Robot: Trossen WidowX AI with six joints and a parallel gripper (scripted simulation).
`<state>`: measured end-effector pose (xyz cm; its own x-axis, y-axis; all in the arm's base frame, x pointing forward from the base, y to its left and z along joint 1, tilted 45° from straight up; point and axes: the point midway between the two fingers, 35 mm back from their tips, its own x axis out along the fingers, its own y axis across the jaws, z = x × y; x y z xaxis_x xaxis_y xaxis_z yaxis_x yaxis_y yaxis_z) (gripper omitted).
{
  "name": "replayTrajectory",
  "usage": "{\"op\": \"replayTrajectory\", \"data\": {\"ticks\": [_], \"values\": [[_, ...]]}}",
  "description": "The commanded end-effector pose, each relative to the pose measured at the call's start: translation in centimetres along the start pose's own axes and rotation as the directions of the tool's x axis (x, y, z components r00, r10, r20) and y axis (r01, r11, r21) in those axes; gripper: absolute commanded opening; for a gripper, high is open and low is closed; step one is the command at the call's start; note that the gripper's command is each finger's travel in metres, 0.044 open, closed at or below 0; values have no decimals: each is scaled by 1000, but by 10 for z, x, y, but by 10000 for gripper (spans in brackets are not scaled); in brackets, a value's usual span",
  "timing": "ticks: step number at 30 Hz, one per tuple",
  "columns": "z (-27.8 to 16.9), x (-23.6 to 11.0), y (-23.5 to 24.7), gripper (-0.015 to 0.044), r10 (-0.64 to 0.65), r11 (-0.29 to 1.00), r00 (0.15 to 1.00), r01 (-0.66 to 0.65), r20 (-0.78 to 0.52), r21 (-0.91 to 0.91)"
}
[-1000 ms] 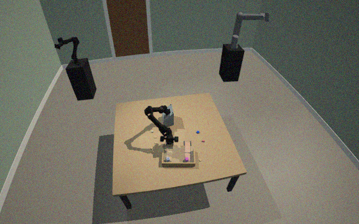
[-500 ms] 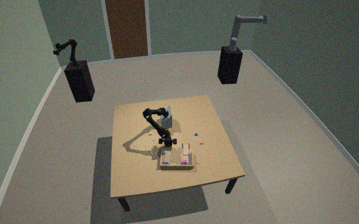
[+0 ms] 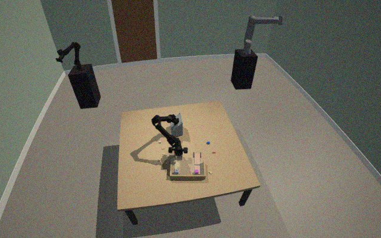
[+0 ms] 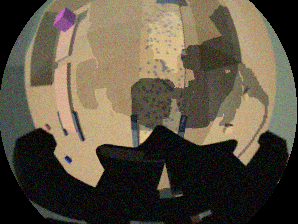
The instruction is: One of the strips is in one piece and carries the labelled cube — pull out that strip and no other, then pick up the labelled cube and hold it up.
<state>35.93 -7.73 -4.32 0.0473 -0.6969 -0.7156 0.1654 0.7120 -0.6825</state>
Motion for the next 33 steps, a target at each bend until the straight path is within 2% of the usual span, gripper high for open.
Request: {"op": "replayTrajectory", "data": {"ticks": [1, 24, 33], "values": [[0, 1, 0, 0, -3, 1000, 1000, 3, 1, -3], [1, 3, 0, 0, -3, 1000, 1000, 3, 1, -3], [-12, 4, 0, 0, -3, 1000, 1000, 3, 0, -3]]}}
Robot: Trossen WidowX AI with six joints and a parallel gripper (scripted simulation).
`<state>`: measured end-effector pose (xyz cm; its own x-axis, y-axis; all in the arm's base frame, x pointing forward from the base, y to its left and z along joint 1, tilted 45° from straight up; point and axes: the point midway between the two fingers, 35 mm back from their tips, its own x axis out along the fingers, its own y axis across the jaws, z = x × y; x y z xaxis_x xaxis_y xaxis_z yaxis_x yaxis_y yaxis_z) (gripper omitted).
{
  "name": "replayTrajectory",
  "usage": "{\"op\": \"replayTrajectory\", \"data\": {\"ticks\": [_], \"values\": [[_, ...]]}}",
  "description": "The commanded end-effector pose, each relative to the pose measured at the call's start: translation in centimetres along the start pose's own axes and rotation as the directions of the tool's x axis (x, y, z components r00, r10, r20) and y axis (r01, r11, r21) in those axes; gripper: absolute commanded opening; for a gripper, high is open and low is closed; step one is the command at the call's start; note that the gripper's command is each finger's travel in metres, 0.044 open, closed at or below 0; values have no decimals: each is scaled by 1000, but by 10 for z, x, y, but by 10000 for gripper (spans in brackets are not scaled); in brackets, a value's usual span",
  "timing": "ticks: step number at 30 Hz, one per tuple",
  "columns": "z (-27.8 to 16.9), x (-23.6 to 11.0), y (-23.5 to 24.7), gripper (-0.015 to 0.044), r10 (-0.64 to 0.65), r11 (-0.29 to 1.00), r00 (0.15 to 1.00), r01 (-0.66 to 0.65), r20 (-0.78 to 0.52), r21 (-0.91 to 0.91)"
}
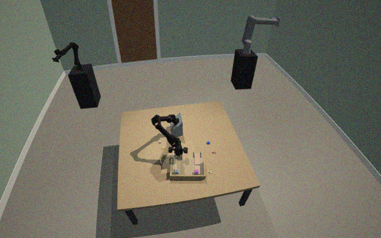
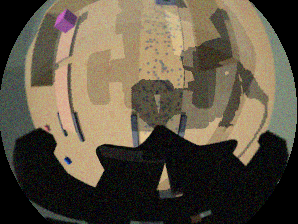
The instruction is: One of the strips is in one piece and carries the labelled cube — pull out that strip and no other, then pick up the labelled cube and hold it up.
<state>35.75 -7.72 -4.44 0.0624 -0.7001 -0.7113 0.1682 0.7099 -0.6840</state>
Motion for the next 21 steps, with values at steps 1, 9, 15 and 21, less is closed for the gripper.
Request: {"op": "replayTrajectory", "data": {"ticks": [1, 9, 15, 21], "values": [[-12, 3, 0, 0, -1, 1000, 1000, 0, -16, -6], [-23, 3, -1, 0, -1, 1000, 1000, 0, -16, -7], [-33, 3, -1, 0, -1, 1000, 1000, 0, -17, -7], [-42, 3, -1, 0, -1, 1000, 1000, 0, -17, -7]]}}
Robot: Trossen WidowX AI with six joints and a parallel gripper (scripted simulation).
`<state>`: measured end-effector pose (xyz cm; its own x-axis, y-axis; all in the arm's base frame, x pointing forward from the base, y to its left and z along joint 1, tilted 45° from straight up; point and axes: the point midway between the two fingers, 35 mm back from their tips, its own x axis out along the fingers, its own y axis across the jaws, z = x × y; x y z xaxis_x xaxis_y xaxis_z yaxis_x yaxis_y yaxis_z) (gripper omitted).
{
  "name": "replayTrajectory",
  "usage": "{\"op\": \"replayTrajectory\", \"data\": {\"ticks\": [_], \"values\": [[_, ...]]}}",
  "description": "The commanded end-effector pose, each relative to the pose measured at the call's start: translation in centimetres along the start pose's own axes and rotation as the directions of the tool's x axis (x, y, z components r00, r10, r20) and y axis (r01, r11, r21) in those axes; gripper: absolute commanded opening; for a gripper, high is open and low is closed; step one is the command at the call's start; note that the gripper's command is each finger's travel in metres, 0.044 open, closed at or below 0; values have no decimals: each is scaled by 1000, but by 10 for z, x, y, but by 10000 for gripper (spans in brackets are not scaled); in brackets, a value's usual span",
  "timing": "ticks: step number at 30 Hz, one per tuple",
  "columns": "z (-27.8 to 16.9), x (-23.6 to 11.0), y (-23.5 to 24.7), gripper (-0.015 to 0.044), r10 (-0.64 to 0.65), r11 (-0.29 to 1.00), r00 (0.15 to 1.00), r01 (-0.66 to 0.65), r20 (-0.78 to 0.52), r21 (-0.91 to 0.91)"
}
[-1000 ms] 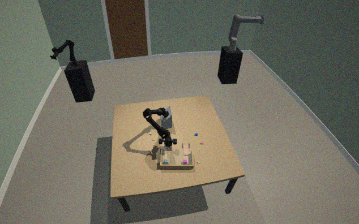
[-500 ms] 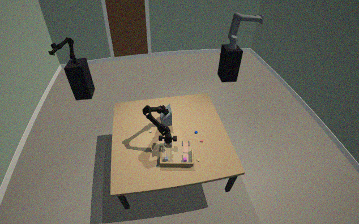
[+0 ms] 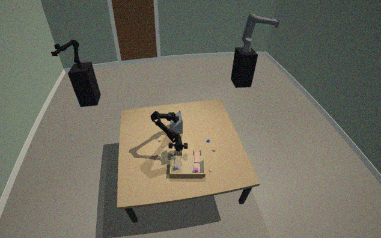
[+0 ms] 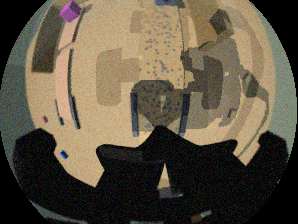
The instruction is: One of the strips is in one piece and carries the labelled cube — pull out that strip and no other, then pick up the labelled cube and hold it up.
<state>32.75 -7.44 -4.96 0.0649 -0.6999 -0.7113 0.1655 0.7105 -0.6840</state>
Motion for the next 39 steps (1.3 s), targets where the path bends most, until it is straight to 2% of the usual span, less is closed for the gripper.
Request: {"op": "replayTrajectory", "data": {"ticks": [1, 39], "values": [[-13, 4, -1, 0, -1, 1000, 1000, 1, -19, -5], [-71, 3, -2, 0, -1, 1000, 1000, 1, -22, -7]]}}
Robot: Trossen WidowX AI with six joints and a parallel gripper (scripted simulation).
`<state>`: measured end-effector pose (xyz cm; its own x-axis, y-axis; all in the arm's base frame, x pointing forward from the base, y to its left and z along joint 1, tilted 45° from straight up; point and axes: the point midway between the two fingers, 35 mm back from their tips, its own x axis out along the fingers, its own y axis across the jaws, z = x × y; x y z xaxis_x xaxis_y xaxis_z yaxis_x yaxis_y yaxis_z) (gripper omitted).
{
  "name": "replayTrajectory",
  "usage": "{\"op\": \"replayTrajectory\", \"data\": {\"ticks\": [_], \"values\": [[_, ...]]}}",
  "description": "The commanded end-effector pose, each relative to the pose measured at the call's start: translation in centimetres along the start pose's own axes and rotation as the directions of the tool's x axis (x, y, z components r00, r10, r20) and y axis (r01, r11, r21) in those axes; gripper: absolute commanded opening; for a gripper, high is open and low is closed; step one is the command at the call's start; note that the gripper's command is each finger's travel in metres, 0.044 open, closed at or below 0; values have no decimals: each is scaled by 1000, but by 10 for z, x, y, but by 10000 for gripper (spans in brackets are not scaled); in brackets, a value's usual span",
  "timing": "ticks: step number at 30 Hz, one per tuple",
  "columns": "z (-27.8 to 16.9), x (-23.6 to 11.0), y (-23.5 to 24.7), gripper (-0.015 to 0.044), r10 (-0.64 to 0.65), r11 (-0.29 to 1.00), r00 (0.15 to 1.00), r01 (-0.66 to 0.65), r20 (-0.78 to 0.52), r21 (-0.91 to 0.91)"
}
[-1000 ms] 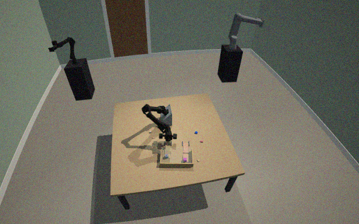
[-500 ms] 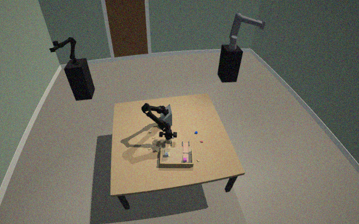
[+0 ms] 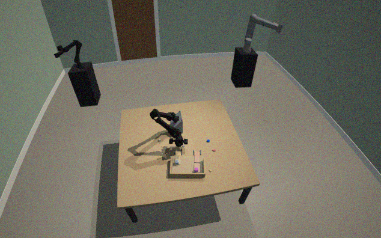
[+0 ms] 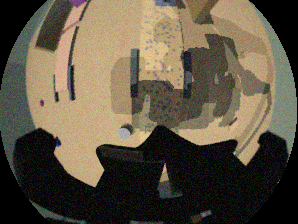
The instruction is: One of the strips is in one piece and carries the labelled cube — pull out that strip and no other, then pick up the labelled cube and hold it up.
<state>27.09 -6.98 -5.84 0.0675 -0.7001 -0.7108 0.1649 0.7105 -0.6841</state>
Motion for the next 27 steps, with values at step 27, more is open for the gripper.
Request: {"op": "replayTrajectory", "data": {"ticks": [27], "values": [[-53, 3, -2, 0, -1, 1000, 1000, 1, -26, -8]]}}
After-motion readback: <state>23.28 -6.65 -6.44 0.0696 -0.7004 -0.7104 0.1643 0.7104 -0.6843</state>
